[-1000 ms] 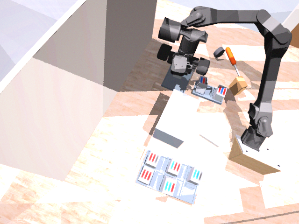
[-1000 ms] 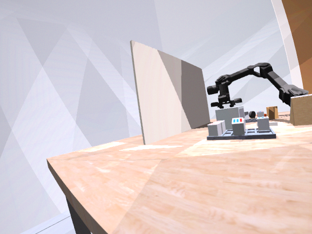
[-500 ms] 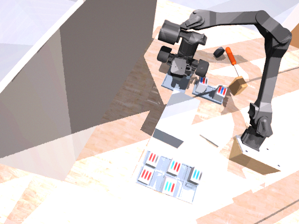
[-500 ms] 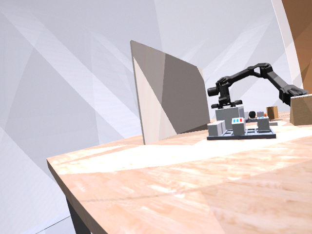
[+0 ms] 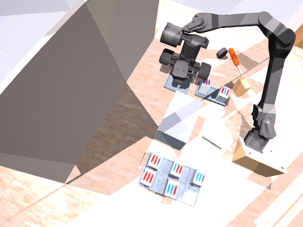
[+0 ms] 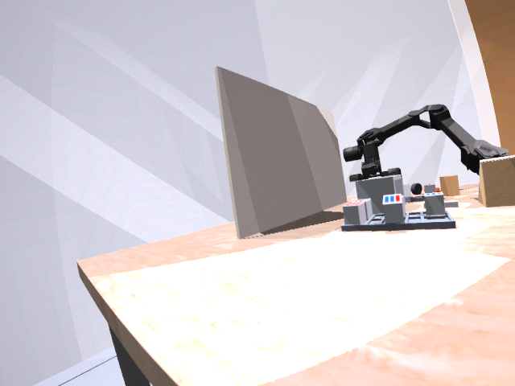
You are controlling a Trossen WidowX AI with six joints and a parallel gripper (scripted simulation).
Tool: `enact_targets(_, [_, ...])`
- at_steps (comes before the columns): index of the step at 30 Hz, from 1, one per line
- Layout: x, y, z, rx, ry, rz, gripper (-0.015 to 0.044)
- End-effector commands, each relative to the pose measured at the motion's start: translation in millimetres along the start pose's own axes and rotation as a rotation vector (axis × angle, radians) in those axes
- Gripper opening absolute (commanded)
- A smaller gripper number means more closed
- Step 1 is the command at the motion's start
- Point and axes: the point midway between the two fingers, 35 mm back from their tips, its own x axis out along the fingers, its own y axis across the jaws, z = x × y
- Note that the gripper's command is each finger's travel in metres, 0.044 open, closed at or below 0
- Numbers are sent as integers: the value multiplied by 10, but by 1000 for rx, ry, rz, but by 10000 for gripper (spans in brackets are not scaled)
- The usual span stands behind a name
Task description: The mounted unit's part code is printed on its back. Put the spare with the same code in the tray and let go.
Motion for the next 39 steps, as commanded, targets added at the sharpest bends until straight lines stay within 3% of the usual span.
enact_targets(1, [-6, -3, 2, 0, 0, -1, 79])
enact_targets(15, [-6, -3, 2, 0, 0, -1, 440])
enact_targets(17, [-123, -18, 4, -1, -1, -9, 440])
enact_targets(23, [-1032, 32, 2, -15, -7, -69, 440])
enact_targets(39, [-1021, 20, 26, -26, -3, -75, 440])
